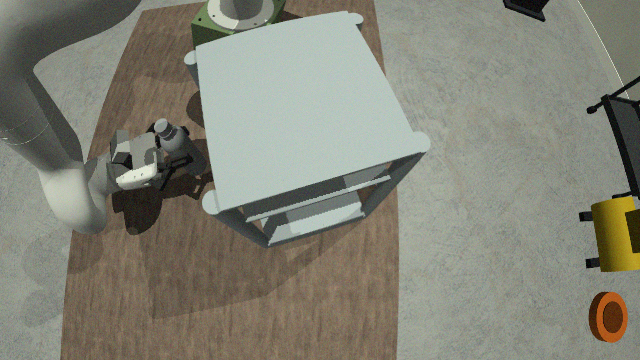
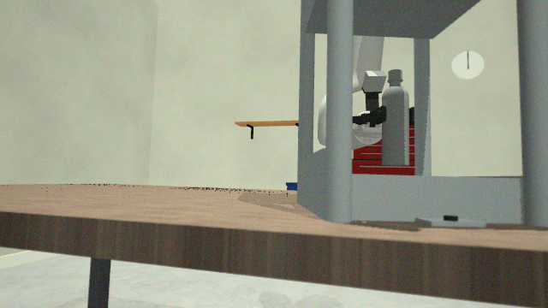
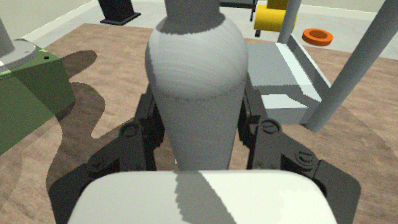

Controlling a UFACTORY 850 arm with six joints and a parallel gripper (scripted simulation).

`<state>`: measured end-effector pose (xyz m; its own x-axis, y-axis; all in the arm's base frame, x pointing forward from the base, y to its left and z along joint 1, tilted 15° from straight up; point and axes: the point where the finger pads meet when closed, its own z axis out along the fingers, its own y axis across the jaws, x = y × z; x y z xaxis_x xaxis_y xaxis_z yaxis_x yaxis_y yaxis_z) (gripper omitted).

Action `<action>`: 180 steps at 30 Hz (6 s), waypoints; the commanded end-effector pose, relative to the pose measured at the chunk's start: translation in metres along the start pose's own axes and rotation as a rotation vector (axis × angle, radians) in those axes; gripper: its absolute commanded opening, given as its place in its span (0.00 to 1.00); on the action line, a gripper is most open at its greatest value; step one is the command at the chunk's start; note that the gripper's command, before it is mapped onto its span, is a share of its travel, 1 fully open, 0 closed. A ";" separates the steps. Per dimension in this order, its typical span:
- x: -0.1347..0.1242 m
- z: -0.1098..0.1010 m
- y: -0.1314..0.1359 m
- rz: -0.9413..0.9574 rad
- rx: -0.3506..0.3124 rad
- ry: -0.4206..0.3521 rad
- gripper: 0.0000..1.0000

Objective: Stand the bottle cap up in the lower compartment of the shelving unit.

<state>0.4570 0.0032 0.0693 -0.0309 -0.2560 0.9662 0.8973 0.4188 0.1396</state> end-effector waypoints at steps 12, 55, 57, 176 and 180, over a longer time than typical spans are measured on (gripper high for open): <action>0.001 0.009 0.000 -0.001 0.000 -0.001 0.00; 0.001 0.009 0.079 -0.001 0.000 -0.001 0.00; 0.001 0.009 0.083 -0.001 0.000 -0.001 0.00; 0.001 0.157 0.097 -0.001 0.000 -0.001 0.00; 0.001 0.157 0.097 -0.001 0.000 -0.001 0.00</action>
<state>0.4748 0.1805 0.1169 -0.0310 -0.2553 0.9664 0.8974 0.4187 0.1395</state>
